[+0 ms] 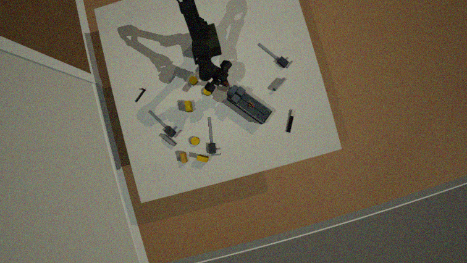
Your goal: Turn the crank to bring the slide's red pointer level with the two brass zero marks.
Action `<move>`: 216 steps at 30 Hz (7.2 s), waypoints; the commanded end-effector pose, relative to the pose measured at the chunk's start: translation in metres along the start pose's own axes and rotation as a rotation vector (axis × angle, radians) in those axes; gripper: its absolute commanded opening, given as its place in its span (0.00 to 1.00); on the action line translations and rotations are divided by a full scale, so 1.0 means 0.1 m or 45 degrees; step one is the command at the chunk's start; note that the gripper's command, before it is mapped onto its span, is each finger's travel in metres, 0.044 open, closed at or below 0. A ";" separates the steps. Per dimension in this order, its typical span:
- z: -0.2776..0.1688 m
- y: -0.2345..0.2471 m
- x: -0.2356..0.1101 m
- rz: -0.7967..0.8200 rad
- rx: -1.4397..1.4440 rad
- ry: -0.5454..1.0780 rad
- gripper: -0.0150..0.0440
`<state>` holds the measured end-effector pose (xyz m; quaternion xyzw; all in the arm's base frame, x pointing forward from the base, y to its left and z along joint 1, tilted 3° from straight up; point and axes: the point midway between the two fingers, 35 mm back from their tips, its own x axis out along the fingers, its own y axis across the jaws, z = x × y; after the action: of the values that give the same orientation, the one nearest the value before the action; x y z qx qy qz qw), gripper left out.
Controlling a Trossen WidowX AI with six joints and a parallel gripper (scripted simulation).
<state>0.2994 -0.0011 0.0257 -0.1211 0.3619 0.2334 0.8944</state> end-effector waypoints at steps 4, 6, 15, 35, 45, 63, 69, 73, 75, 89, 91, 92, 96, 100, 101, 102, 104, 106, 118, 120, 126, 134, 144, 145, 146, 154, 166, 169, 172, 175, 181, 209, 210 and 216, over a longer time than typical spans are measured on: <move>0.01 -0.04 -0.01 -0.014 -0.003 -0.007 0.25; 0.01 -0.04 -0.01 -0.014 -0.003 -0.007 0.25; 0.01 -0.04 -0.01 -0.014 -0.003 -0.007 0.25; 0.00 -0.04 -0.01 -0.014 -0.003 -0.007 0.25; 0.00 -0.04 -0.01 -0.014 -0.003 -0.007 0.25; 0.00 -0.04 -0.01 -0.014 -0.003 -0.007 0.25; 0.00 -0.04 -0.01 -0.014 -0.003 -0.007 0.25; 0.00 -0.04 -0.01 -0.014 -0.003 -0.007 0.25; 0.00 -0.04 -0.01 -0.014 -0.003 -0.007 0.25; 0.00 -0.05 -0.01 -0.014 -0.003 -0.007 0.25; 0.00 -0.05 -0.01 -0.014 -0.003 -0.007 0.25; 0.00 -0.05 -0.01 -0.014 -0.003 -0.007 0.25; 0.00 -0.05 -0.01 -0.014 -0.003 -0.007 0.25; 0.00 -0.05 -0.01 -0.014 -0.003 -0.007 0.25; 0.00 -0.05 -0.01 -0.014 -0.003 -0.007 0.25; 0.00 -0.05 -0.01 -0.014 -0.003 -0.007 0.25; 0.00 -0.05 -0.01 -0.014 -0.003 -0.007 0.25; 0.00 -0.05 -0.01 -0.014 -0.003 -0.007 0.25; 0.00 -0.05 -0.01 -0.014 -0.003 -0.007 0.25; 0.00 -0.05 -0.01 -0.014 -0.003 -0.007 0.25; 0.00 -0.05 -0.01 -0.014 -0.003 -0.007 0.25; 0.00 -0.05 -0.01 -0.014 -0.003 -0.007 0.25; 0.00 -0.05 -0.01 -0.014 -0.003 -0.007 0.25; 0.00 -0.05 -0.01 -0.014 -0.003 -0.007 0.25; 0.00 -0.05 -0.01 -0.014 -0.003 -0.007 0.25; 0.00 -0.05 -0.01 -0.014 -0.003 -0.007 0.25; -0.01 -0.04 0.00 -0.011 0.003 -0.004 0.25; -0.01 -0.04 0.00 -0.011 0.003 -0.004 0.25; -0.01 -0.04 0.00 -0.011 0.003 -0.004 0.25; -0.01 -0.04 0.00 -0.011 0.003 -0.004 0.39; -0.01 -0.04 0.00 -0.011 0.003 -0.004 0.65; 0.47 -0.04 -0.46 -0.007 0.002 -0.004 1.00; 0.52 -0.04 -0.51 -0.006 0.002 -0.003 1.00; 0.72 -0.02 -0.73 -0.001 0.001 -0.001 1.00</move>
<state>0.2984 0.0005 0.1165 -0.1211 0.3624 0.2363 0.8934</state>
